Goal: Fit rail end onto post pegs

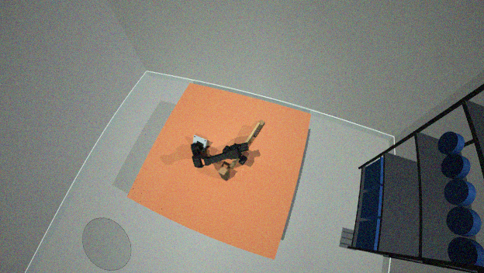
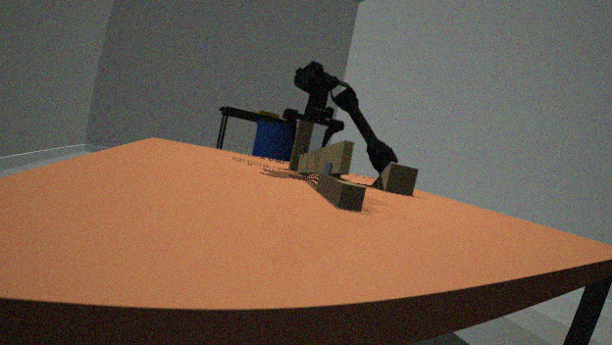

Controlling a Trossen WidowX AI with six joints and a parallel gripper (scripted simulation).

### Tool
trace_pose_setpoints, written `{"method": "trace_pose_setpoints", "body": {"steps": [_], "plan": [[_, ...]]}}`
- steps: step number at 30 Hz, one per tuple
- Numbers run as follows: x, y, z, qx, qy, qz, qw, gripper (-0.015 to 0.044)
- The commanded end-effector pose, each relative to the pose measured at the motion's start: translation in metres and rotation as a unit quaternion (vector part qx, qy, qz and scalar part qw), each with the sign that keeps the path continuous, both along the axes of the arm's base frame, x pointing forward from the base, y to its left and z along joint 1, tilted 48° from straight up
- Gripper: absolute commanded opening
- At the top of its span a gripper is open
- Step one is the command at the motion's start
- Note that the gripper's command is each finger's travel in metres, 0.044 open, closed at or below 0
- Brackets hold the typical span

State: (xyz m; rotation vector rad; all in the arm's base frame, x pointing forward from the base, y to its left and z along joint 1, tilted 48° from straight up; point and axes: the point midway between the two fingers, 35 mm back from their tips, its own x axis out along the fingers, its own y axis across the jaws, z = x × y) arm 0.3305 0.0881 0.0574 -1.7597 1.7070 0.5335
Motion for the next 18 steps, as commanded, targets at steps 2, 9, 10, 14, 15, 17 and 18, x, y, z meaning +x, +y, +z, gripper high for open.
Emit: {"method": "trace_pose_setpoints", "body": {"steps": [2,9,10,14,15,17,18], "plan": [[-0.003,0.0,-0.002,-0.003,0.011,0.005,1.0,0.044],[-0.001,-0.008,-0.01,-0.002,0.011,0.005,1.0,0.044],[-0.001,-0.009,-0.011,-0.002,0.011,0.005,1.0,0.044],[0.0,-0.014,-0.016,-0.002,0.011,0.005,1.0,0.044],[0.0,-0.015,-0.017,-0.002,0.011,0.005,1.0,0.044],[0.0,-0.018,-0.019,-0.002,0.011,0.006,1.0,0.044],[0.001,-0.019,-0.02,-0.002,0.011,0.006,1.0,0.044]]}}
